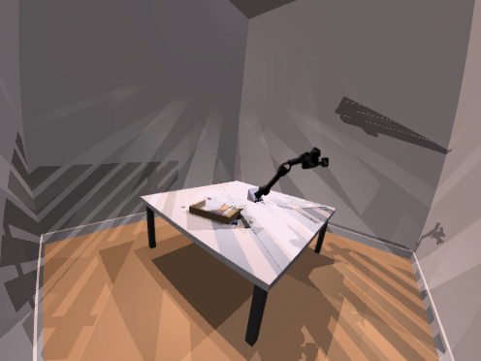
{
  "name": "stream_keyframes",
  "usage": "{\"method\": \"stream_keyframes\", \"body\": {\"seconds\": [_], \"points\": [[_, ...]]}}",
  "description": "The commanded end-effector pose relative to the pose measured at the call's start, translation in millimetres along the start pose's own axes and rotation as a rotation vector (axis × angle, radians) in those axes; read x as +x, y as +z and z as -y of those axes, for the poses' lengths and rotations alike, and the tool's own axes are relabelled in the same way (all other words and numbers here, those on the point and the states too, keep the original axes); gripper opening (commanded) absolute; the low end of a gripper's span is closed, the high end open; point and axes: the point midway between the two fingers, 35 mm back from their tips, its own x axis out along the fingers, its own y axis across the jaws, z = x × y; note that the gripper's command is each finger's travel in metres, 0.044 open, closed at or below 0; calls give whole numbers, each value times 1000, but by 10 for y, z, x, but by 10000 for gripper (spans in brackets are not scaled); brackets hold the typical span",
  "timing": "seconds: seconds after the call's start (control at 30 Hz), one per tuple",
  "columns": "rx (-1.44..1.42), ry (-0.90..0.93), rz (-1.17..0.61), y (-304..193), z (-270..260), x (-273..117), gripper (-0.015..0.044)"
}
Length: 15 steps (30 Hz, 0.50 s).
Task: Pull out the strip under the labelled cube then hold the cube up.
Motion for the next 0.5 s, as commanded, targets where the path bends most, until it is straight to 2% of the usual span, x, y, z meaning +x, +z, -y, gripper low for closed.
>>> {"method": "stream_keyframes", "body": {"seconds": [0.0,0.17,0.47], "points": [[-3,-2,-1,-6,9,5,400],[-110,-74,-46,-193,343,177,400],[-317,-292,-210,-604,1607,397,400]]}}
